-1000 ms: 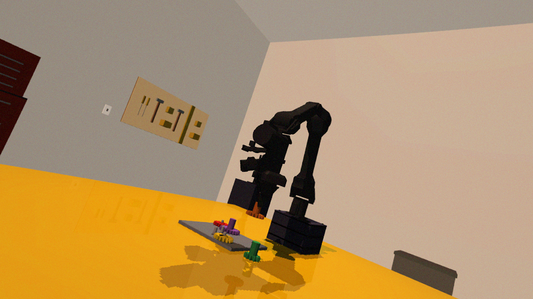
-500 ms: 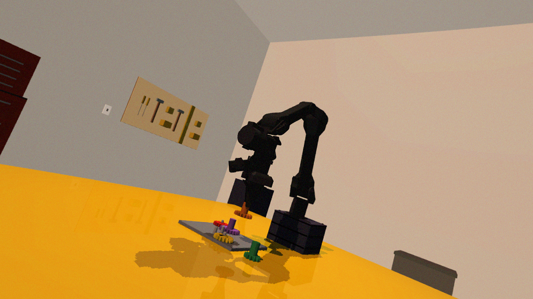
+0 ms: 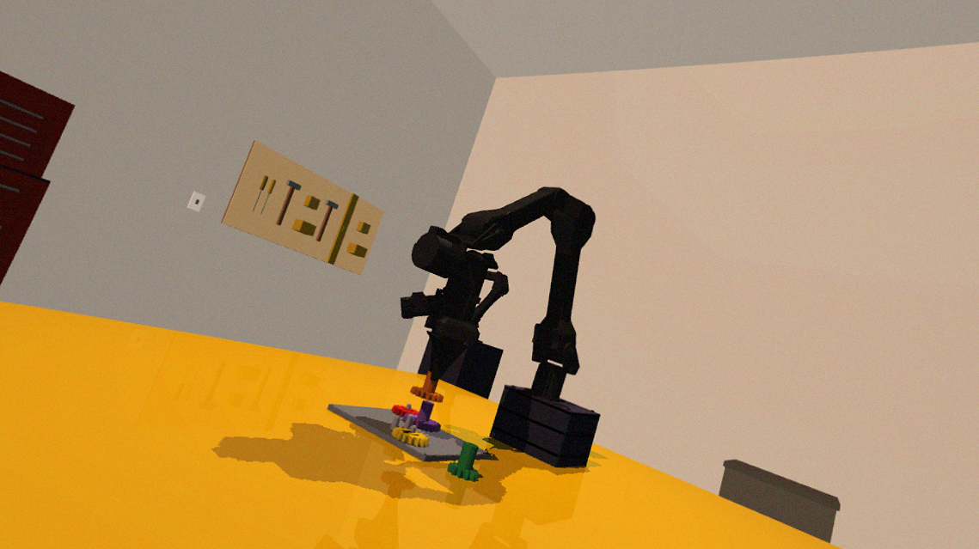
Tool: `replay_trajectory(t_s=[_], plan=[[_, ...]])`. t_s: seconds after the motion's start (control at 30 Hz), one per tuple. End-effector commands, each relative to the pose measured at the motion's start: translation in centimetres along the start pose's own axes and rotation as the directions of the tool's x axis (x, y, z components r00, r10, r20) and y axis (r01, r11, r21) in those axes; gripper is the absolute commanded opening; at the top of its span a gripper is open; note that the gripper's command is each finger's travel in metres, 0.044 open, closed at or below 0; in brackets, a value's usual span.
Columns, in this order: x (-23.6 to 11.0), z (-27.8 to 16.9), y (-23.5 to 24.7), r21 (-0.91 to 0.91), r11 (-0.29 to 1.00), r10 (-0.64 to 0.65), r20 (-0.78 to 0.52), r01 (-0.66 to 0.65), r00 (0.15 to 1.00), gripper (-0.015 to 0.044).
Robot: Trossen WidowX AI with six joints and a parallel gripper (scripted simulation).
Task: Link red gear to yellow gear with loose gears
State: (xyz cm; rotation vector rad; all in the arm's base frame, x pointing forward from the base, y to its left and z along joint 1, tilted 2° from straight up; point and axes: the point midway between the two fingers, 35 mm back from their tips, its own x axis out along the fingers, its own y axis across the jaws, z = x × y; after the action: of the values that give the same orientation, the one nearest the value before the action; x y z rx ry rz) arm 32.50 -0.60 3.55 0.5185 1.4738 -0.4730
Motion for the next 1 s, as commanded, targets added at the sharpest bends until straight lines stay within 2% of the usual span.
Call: replay_trajectory(t_s=[0.0,0.4,0.67,0.97], plan=[[0.28,0.62,-0.49,-0.007,1.0,0.006,-0.001,-0.006,1.0,0.0],[0.56,1.28,-1.26,-0.035,0.999,0.008,-0.001,-0.008,1.0,0.0],[0.55,1.28,-1.27,-0.241,0.971,0.008,-0.001,-0.008,1.0,0.0],[0.55,1.28,-1.3,-0.483,0.876,0.008,-0.001,-0.007,1.0,0.0]])
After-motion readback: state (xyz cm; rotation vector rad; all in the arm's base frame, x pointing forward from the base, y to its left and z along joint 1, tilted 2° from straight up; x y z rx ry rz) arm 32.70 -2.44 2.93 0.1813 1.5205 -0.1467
